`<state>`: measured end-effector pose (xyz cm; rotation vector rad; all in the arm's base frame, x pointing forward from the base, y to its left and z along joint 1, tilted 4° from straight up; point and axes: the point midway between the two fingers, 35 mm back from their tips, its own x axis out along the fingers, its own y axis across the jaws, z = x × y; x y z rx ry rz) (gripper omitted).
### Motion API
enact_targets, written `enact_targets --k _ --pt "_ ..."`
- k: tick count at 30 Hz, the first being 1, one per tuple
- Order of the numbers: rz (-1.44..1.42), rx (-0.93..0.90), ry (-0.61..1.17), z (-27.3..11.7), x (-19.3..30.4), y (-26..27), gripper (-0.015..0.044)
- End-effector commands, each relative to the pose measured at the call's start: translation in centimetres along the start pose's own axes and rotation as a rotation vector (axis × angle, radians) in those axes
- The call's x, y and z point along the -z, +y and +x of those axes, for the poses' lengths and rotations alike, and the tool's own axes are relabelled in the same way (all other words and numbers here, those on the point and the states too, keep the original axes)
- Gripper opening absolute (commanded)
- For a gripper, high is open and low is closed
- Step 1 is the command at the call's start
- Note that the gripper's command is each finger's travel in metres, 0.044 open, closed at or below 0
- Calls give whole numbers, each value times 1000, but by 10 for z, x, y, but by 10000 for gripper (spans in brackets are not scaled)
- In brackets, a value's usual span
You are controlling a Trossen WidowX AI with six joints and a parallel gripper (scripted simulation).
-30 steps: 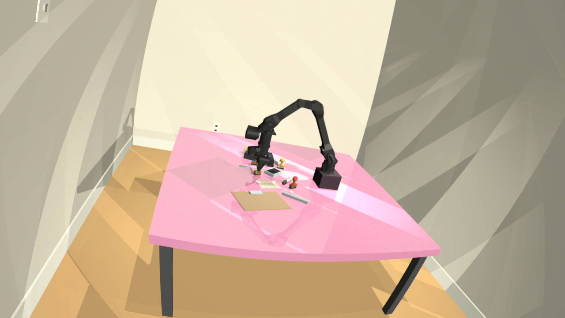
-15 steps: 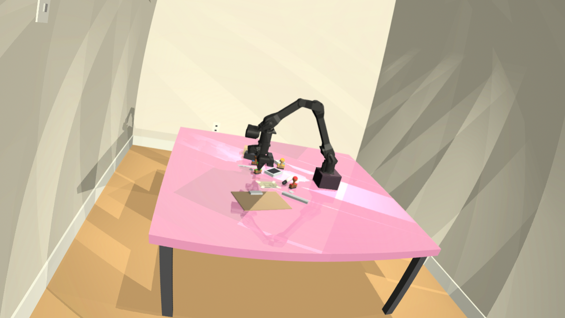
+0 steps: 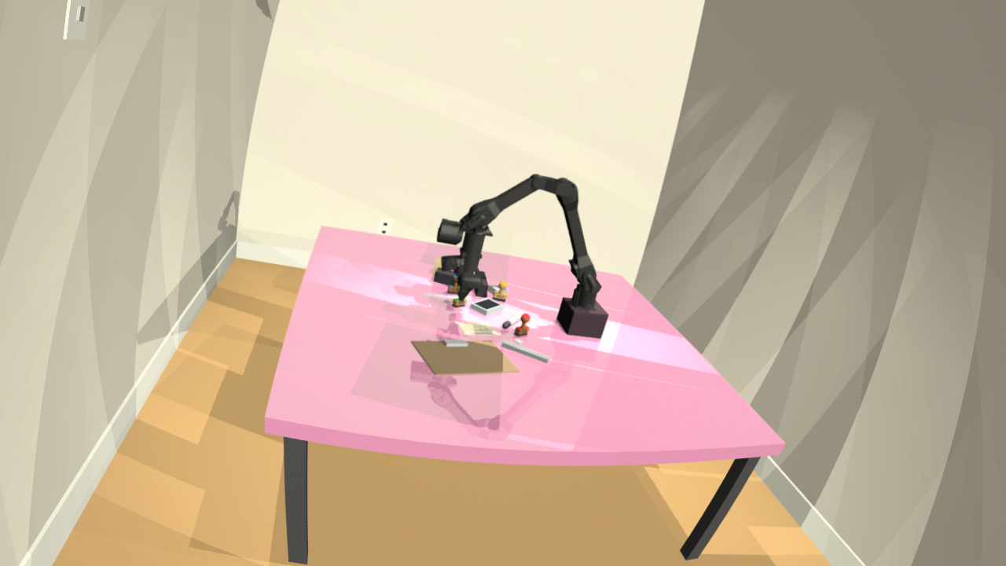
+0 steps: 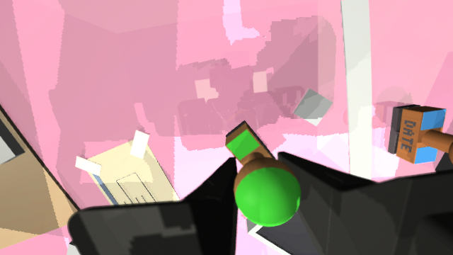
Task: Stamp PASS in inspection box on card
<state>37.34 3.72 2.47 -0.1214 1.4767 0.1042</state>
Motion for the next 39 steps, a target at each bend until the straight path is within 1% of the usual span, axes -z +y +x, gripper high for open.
enact_targets --k 1,39 --pt "1 2 -2 -3 0 0 0" --pt "1 4 -3 -21 -1 0 0"
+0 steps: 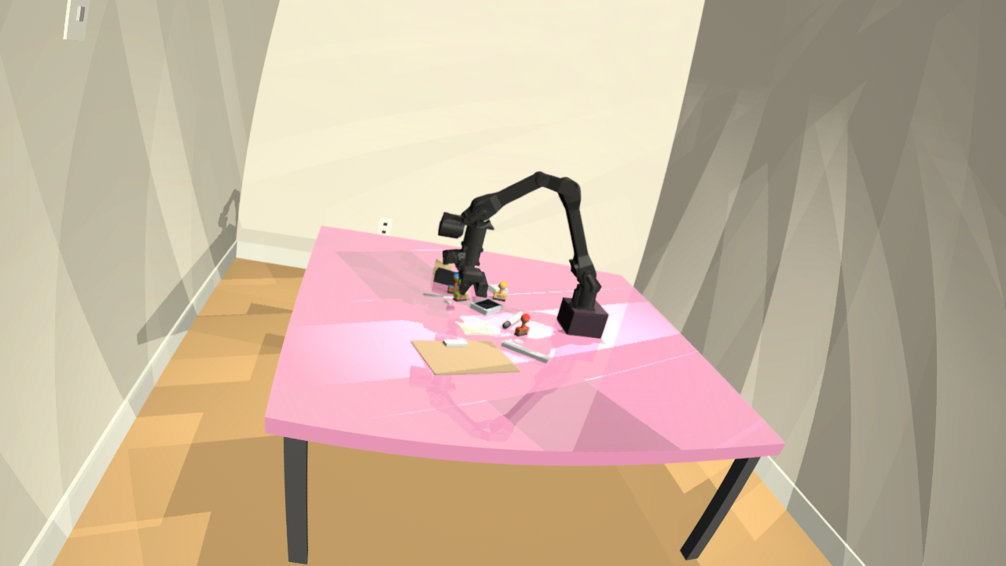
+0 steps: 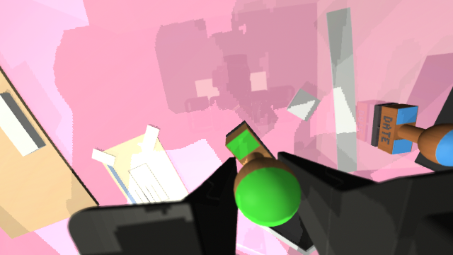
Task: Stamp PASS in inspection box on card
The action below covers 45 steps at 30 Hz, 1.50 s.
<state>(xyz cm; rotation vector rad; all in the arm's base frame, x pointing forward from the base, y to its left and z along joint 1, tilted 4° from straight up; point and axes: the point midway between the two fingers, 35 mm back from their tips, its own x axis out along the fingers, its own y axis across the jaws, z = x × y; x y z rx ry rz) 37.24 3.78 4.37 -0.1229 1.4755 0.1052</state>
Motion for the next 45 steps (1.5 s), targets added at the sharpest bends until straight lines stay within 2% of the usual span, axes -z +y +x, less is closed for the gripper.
enact_targets --k 1,45 --pt "3 4 -2 -3 0 -1 0" --pt "3 7 -3 -25 0 0 0"
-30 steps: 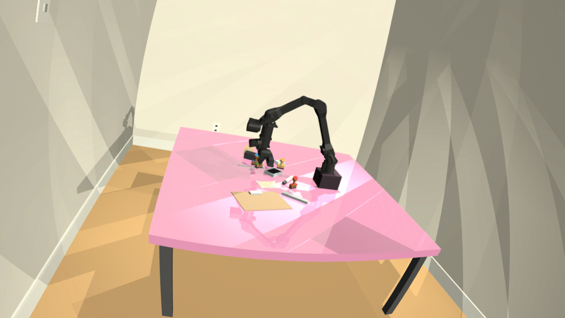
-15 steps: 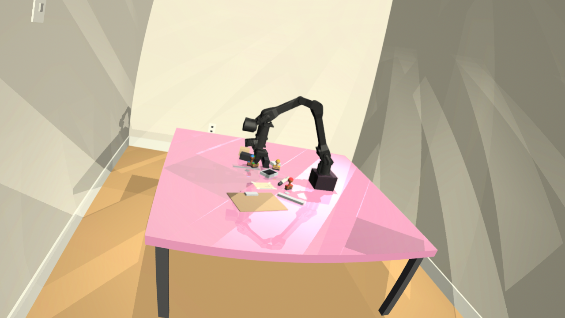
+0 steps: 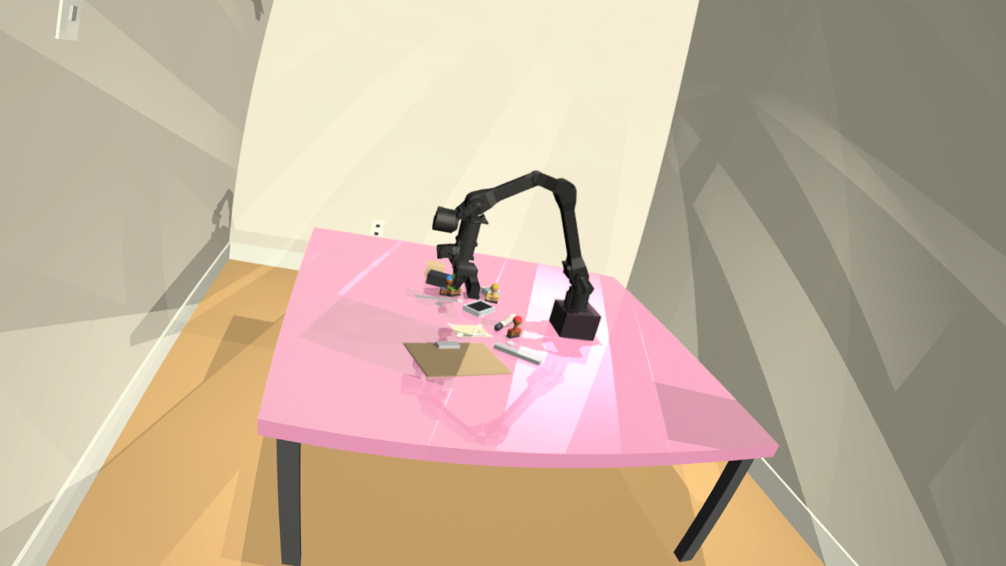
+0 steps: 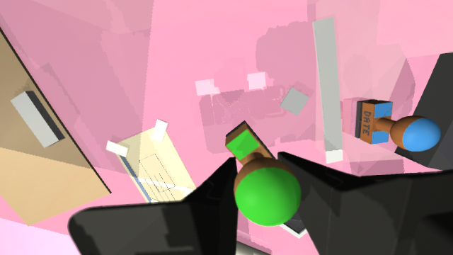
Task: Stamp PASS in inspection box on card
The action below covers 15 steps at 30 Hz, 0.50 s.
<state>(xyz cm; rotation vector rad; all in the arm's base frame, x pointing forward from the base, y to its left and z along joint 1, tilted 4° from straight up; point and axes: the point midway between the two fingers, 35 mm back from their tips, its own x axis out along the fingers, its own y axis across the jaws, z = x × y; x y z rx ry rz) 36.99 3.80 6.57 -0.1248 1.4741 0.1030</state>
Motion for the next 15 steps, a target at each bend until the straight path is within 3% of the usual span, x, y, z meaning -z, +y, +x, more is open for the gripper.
enact_targets --k 1,15 --pt "3 4 -2 -3 0 -1 0" --pt "3 5 -2 -10 0 0 0"
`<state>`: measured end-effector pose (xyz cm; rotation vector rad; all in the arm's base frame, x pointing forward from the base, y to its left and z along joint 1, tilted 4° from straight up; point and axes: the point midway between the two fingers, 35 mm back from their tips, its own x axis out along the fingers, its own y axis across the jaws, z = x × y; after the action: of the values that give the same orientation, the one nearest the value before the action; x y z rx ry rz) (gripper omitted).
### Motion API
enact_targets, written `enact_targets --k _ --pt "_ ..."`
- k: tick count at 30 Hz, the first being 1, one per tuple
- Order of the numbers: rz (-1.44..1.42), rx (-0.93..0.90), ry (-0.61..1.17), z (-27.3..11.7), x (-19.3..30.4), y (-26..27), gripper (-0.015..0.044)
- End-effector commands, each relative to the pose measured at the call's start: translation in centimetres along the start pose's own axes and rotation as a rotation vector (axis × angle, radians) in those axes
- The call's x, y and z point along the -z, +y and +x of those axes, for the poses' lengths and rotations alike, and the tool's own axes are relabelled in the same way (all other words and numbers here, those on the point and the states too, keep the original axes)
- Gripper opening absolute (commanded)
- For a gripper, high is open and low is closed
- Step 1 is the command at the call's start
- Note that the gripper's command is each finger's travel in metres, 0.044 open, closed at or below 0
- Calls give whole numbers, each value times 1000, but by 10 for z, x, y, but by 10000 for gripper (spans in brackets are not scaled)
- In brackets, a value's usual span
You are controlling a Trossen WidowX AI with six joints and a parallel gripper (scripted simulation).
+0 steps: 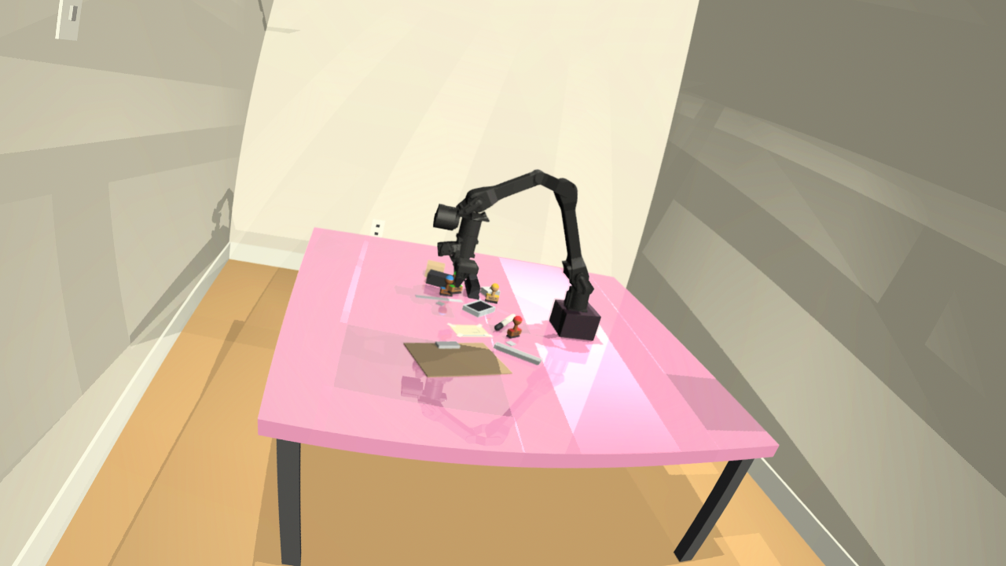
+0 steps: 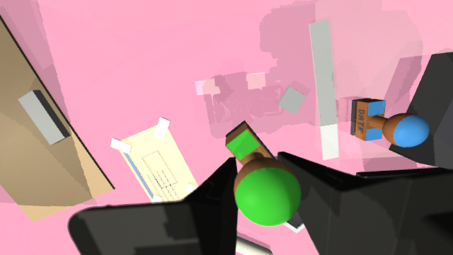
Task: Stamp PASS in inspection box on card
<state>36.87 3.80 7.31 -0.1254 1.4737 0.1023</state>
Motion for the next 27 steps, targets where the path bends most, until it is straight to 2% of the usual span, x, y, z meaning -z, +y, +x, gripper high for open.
enact_targets --k 1,10,27 --pt "3 4 -2 -3 0 -1 0" --pt "3 5 -2 -7 3 -2 0" --pt "3 8 4 -9 71 -35 0"
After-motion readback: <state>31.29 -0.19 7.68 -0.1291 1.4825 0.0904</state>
